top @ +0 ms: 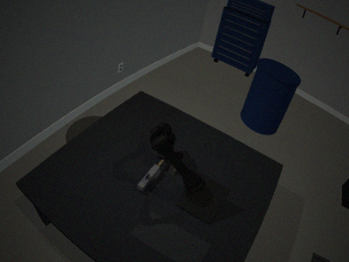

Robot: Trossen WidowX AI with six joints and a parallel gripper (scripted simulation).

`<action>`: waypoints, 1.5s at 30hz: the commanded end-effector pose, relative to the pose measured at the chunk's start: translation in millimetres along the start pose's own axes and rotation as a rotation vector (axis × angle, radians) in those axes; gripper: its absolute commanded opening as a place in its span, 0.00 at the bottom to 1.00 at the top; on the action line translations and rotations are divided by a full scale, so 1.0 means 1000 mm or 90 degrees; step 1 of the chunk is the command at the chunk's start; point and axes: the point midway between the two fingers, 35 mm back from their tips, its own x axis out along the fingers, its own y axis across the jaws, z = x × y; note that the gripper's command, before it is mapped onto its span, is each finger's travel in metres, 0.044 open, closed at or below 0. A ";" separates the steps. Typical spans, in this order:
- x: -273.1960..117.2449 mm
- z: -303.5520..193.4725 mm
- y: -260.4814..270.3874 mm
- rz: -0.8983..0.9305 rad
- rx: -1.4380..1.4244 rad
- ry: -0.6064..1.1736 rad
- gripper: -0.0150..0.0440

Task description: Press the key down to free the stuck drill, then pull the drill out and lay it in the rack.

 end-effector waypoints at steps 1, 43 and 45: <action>-0.002 -0.006 -0.002 -0.003 -0.002 0.004 0.25; -0.017 -0.017 0.000 -0.003 -0.003 0.004 0.25; -0.018 -0.017 0.000 -0.003 -0.003 0.004 0.25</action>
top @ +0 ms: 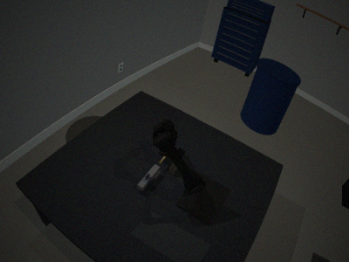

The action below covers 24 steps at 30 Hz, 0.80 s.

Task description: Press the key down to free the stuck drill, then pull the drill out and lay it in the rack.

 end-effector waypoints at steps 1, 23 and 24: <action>-0.003 0.000 0.000 -0.001 -0.001 0.002 0.25; -0.013 0.002 0.001 -0.001 -0.001 0.003 0.25; -0.014 0.002 0.001 -0.001 -0.001 0.003 0.25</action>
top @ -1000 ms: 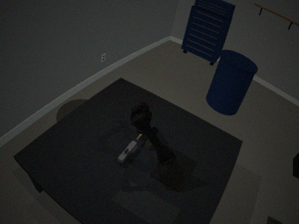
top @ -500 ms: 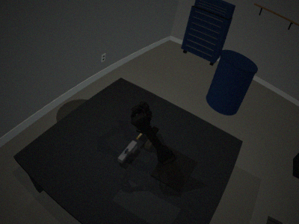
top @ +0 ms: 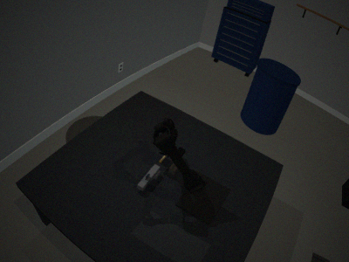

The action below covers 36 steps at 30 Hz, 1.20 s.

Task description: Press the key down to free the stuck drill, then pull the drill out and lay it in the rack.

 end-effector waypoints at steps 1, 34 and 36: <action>-0.003 -0.001 0.000 -0.001 -0.001 0.002 0.25; -0.016 -0.001 0.000 -0.001 -0.001 0.003 0.25; -0.017 -0.001 0.000 -0.001 -0.001 0.003 0.25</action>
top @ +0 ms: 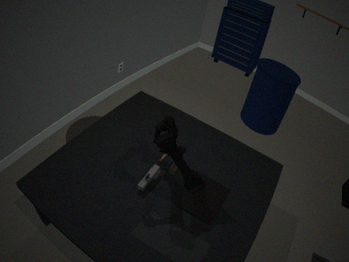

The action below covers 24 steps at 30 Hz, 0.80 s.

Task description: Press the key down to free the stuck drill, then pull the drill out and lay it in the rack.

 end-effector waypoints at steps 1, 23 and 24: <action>-0.003 -0.002 -0.001 -0.001 -0.002 0.003 0.25; -0.002 -0.006 0.017 -0.001 -0.001 0.003 0.25; -0.002 -0.007 0.019 -0.001 -0.001 0.003 0.25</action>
